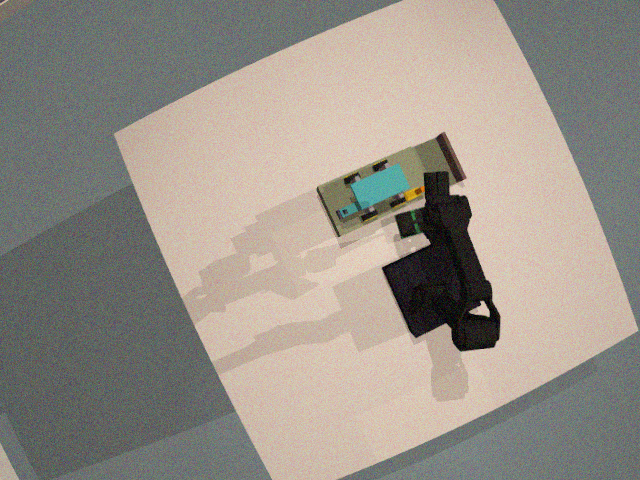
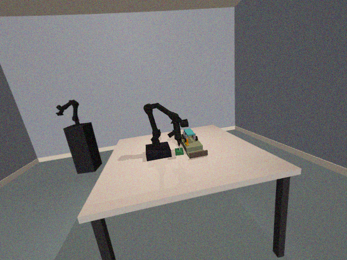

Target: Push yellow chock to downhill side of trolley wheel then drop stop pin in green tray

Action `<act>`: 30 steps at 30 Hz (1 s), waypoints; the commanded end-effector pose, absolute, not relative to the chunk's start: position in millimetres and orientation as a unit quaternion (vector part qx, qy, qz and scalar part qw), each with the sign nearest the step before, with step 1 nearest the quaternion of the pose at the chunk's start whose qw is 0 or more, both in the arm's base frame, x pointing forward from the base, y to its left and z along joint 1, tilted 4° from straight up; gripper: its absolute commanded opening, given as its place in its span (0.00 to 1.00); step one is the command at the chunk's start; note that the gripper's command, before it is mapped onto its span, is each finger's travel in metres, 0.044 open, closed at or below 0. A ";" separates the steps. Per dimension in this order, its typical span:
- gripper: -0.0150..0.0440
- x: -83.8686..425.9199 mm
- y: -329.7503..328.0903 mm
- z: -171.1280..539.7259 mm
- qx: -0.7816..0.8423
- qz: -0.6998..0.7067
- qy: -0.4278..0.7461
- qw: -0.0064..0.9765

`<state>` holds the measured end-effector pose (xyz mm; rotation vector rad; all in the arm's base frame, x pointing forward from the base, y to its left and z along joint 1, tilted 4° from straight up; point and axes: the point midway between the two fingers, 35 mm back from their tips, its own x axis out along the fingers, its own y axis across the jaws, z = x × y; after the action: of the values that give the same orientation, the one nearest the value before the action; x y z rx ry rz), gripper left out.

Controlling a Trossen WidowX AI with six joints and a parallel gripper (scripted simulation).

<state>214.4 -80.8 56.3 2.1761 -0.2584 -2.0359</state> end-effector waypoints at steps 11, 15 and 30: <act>0.39 211.6 -92.2 33.5 0.721 -0.683 -0.086 0.078; 0.57 212.1 -89.9 33.5 0.721 -0.683 -0.086 0.078; 0.58 213.2 -80.9 31.0 0.721 -0.683 -0.086 0.078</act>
<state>213.8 -82.3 32.6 2.1614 -0.2514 -2.0436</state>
